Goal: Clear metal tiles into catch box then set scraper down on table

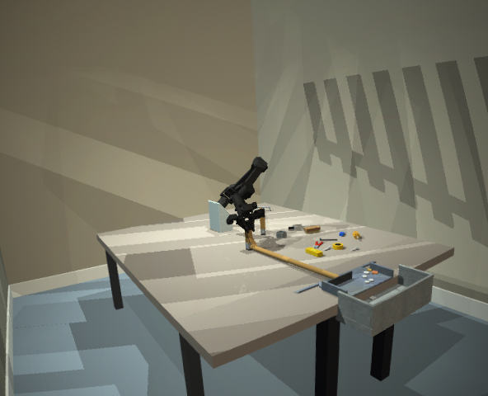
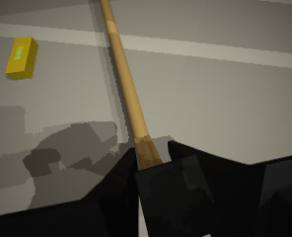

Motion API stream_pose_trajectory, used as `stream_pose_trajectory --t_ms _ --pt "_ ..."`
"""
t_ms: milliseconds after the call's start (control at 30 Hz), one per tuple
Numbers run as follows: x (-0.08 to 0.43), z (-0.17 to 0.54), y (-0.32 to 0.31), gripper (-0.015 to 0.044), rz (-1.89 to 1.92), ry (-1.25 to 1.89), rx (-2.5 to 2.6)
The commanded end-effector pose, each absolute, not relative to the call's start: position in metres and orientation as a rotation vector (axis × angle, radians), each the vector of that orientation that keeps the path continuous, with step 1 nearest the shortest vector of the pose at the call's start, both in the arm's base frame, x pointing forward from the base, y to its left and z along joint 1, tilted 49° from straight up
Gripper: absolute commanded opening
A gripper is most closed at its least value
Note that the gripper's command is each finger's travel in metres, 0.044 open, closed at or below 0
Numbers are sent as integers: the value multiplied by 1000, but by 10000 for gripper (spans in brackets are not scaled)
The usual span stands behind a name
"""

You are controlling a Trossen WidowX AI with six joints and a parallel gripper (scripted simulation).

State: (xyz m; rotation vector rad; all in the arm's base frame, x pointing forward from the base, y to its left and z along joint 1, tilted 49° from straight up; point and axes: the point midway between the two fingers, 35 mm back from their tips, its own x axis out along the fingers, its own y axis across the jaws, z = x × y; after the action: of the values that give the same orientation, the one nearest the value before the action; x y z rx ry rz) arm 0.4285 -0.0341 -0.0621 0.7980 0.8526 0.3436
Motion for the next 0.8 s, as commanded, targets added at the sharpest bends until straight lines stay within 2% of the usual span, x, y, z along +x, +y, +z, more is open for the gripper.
stream_pose_trajectory --t_ms 0,767 --pt "424 -58 -41 0 336 835 794" --pt "388 -61 -43 0 334 834 794"
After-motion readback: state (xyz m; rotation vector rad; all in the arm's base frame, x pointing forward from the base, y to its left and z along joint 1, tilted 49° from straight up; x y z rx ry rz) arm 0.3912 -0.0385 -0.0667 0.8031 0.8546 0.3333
